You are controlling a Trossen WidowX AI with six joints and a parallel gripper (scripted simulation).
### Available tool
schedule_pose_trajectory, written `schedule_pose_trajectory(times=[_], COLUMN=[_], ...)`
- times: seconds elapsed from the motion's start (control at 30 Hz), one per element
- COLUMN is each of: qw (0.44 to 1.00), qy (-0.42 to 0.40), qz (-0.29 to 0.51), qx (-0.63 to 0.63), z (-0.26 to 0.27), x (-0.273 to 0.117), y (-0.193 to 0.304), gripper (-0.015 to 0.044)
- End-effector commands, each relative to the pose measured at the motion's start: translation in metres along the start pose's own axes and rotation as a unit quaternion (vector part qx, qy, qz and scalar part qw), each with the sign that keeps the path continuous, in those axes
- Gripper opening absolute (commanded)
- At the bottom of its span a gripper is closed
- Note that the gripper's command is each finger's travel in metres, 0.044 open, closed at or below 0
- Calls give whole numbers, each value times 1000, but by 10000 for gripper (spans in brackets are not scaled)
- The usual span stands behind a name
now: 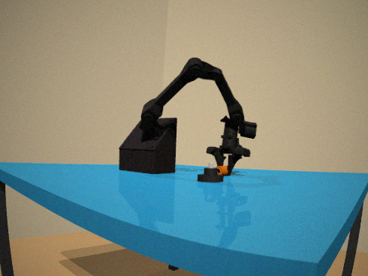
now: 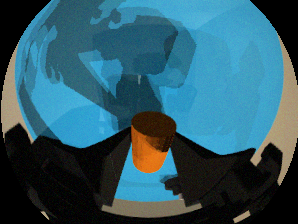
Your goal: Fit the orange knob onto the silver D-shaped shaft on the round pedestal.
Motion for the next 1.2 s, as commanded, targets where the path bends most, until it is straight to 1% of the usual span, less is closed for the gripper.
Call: schedule_pose_trajectory(times=[0.0, 0.17, 0.67, 1.17], qw=[1000, 1000, 989, 963], qy=[2, 0, -5, -11], qz=[1, -14, -145, -271], qx=[-1, 0, -1, -2], z=[0, 0, -1, -1], x=[0, -1, -7, -9], y=[0, 2, 20, 39], gripper=[180, 179, 179, 179])
Point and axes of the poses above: the point midway between the two fingers, 35 mm back from their tips, its own x axis out along the fingers, its own z axis across the jaws, y = z × x, the point moved 1 cm from there along -x, back along the fingers, and after that the axes turned 2 degrees about x, right-handed, at the moved point
